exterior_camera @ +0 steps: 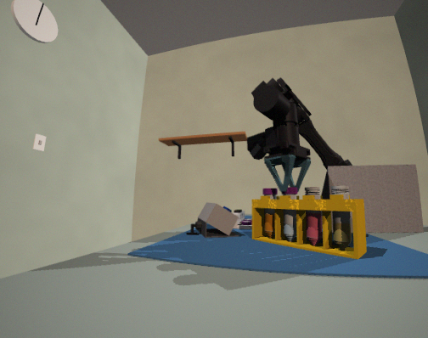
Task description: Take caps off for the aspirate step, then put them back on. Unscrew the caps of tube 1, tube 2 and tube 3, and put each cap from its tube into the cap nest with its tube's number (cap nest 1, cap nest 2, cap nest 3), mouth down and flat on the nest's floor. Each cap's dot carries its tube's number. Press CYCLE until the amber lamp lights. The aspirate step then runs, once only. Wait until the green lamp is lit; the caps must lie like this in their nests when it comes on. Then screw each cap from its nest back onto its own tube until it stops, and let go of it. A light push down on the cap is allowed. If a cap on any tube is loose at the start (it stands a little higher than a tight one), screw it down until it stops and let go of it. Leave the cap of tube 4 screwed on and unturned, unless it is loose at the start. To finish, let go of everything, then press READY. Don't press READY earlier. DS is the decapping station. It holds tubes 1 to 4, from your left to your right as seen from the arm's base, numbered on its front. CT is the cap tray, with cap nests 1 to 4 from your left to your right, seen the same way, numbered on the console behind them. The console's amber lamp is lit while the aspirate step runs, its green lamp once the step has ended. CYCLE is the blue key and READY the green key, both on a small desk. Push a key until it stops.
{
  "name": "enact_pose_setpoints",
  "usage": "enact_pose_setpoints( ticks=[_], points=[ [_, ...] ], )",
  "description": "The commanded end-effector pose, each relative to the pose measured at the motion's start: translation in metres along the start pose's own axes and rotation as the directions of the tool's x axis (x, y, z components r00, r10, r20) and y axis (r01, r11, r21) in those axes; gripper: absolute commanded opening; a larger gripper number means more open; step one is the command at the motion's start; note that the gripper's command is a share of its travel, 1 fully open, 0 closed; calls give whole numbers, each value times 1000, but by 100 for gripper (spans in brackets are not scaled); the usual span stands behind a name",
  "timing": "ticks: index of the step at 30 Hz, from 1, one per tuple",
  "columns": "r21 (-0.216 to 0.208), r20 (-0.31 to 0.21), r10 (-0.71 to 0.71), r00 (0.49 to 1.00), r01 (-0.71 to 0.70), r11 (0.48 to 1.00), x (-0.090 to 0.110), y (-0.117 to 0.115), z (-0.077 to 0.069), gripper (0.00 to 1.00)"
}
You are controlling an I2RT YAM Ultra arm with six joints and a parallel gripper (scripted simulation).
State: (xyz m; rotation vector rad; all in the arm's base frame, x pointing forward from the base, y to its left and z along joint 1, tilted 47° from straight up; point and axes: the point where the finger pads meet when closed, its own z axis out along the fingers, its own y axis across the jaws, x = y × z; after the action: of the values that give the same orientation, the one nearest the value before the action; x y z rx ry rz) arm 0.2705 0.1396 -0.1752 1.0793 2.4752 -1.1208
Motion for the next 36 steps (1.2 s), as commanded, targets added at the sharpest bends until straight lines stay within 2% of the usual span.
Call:
enact_pose_setpoints(
  ticks=[1,16,17,29,31,33,36],
  points=[
    [-14,13,0,1000,0,1000,-2,2,-3,49],
    [-14,13,0,1000,0,1000,-2,2,-2,49],
    [-14,13,0,1000,0,1000,-2,2,-2,0],
    [-14,13,0,1000,0,1000,-2,2,-2,0],
    [-12,14,-99,995,100,995,-2,2,-2,0],
    [-12,14,-99,995,100,995,-2,2,-2,0],
    [-10,16,-247,969,247,969,-2,2,-2,0]
  ],
)
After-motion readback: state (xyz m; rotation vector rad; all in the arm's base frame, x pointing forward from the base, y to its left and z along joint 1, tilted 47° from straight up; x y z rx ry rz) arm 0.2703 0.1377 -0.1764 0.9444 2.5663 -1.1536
